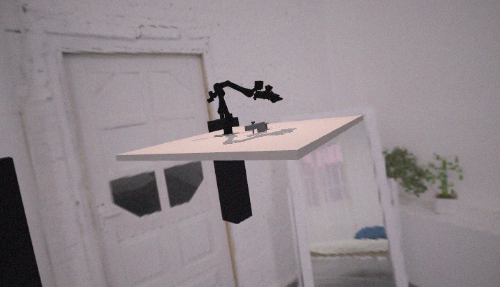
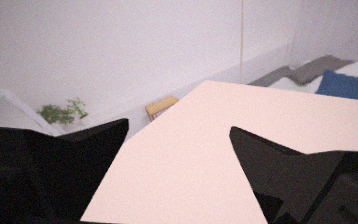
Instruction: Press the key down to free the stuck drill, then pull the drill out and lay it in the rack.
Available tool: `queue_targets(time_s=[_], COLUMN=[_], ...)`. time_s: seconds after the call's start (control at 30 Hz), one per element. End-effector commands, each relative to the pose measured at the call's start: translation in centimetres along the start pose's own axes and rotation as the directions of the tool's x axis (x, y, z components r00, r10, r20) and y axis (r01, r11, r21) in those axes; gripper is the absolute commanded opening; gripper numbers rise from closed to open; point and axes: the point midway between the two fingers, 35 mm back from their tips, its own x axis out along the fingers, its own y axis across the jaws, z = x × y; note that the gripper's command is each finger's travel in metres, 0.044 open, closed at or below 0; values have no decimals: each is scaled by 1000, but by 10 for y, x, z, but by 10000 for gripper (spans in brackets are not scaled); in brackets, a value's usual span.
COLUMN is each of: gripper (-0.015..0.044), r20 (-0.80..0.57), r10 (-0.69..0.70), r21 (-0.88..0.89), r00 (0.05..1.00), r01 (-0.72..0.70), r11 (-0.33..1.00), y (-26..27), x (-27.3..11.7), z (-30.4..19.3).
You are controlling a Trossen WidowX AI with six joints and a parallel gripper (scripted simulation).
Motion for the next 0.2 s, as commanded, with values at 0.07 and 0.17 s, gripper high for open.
queue_targets(time_s=[0.07,0.17], gripper=[440,440], r20=[462,561], r10=[190,235], r21=[263,283], r00=[866,794], r01=[-339,-451], r11=[903,846], y=[30,37], x=[-65,-89], z=[70,83])
